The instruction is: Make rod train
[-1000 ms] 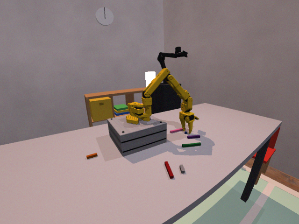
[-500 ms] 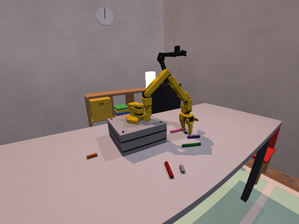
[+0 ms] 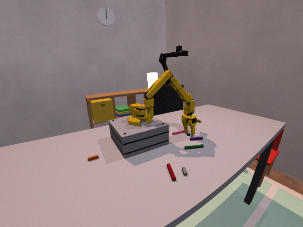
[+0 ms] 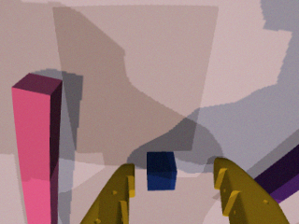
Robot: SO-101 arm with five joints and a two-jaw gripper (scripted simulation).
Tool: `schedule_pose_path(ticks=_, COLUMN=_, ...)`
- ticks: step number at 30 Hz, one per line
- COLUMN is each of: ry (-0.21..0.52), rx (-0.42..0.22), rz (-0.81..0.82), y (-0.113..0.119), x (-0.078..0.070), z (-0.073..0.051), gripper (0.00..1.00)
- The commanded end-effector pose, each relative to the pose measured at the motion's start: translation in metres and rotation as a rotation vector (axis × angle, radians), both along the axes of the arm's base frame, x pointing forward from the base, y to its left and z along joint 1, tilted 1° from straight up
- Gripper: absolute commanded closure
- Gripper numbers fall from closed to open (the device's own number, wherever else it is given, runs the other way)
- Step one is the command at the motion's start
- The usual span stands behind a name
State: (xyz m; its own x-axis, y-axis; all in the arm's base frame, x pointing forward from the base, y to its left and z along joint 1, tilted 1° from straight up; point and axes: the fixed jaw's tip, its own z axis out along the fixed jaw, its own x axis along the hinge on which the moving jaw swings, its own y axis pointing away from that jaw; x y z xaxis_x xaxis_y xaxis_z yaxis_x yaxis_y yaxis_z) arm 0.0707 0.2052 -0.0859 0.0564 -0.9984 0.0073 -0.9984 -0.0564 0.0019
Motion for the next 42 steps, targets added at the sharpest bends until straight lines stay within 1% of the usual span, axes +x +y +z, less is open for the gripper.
schedule_pose_path(ticks=1, ry=-0.001, rx=0.007, rz=0.001, y=0.0014, x=-0.0003, z=-0.0018, gripper=0.81)
schedule_pose_path(ticks=9, ry=-0.001, rx=0.007, rz=0.001, y=0.0014, x=-0.0003, z=-0.0018, gripper=0.82)
schedule_pose_path(ticks=20, ry=-0.001, rx=0.007, rz=0.001, y=0.0014, x=-0.0003, z=-0.0018, gripper=0.87)
schedule_pose_path(ticks=34, ry=-0.001, rx=0.007, rz=0.001, y=0.0014, x=-0.0003, z=-0.0018, gripper=0.97)
schedule_pose_path(ticks=42, ry=-0.001, rx=0.007, rz=0.001, y=0.0014, x=-0.0003, z=-0.0018, gripper=0.99)
